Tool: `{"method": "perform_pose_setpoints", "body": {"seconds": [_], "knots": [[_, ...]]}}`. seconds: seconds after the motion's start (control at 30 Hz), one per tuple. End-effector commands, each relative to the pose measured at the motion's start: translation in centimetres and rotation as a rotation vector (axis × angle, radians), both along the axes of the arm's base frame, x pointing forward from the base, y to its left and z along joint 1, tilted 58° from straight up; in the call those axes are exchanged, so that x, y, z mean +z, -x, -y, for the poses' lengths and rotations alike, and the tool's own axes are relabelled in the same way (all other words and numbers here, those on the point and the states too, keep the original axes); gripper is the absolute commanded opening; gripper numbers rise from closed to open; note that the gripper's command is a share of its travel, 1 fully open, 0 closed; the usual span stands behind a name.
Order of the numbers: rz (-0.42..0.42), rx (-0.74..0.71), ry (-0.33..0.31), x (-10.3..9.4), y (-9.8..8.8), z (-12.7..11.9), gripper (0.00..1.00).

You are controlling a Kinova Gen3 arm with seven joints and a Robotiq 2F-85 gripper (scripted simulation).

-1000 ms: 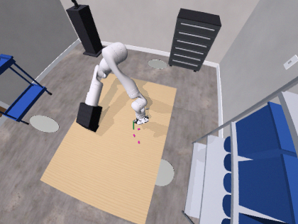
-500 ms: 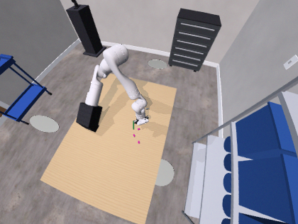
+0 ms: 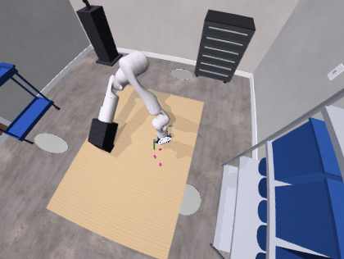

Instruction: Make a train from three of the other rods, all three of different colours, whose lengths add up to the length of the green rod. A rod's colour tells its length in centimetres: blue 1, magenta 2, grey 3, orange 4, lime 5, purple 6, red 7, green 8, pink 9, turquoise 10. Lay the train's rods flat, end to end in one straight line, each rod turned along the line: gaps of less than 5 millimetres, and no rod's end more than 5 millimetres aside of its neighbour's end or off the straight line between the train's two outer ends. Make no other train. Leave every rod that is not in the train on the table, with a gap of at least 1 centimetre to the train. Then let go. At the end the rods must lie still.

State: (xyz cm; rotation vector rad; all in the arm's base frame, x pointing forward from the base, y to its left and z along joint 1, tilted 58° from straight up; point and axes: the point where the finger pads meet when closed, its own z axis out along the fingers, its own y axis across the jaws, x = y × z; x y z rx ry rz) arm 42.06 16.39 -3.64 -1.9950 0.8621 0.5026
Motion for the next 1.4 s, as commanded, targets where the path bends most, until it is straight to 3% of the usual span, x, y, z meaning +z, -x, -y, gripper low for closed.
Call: {"method": "perform_pose_setpoints", "body": {"seconds": [0.0,0.67,0.7,1.37], "knots": [[0.001,-0.001,0.001,0.01,-0.06,0.08,0.24],[0.001,-0.001,0.001,0.01,-0.06,0.08,0.24],[0.001,-0.001,0.001,0.01,-0.06,0.08,0.05],[0.001,-0.001,0.001,0.01,-0.06,0.08,0.05]]}}
